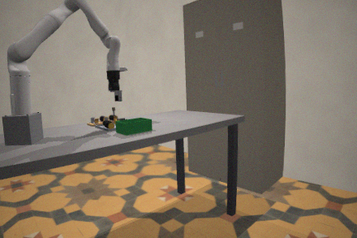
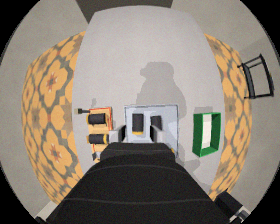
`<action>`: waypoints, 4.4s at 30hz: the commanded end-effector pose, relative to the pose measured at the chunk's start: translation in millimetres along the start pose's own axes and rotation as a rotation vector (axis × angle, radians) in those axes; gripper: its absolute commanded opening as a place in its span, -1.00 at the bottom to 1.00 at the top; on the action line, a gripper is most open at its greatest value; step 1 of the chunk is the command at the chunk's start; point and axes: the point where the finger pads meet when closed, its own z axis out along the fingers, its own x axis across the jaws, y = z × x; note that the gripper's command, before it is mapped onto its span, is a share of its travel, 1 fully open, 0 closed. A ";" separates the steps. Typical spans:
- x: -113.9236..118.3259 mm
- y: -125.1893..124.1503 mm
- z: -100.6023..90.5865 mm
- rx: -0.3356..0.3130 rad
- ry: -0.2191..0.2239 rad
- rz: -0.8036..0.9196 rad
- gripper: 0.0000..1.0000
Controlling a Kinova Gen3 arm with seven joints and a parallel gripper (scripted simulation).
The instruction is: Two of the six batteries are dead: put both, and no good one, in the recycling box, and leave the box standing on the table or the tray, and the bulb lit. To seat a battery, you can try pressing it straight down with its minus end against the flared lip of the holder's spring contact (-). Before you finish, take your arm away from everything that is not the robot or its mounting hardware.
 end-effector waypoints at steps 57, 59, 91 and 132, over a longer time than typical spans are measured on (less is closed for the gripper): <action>0.1 -1.0 85.3 0.002 -0.001 -0.001 0.81; 0.1 -1.0 85.3 0.002 -0.001 -0.001 0.81; -0.1 -1.9 85.3 0.002 -0.001 -0.001 0.81; -0.1 -1.9 120.7 0.002 -0.001 -0.001 0.81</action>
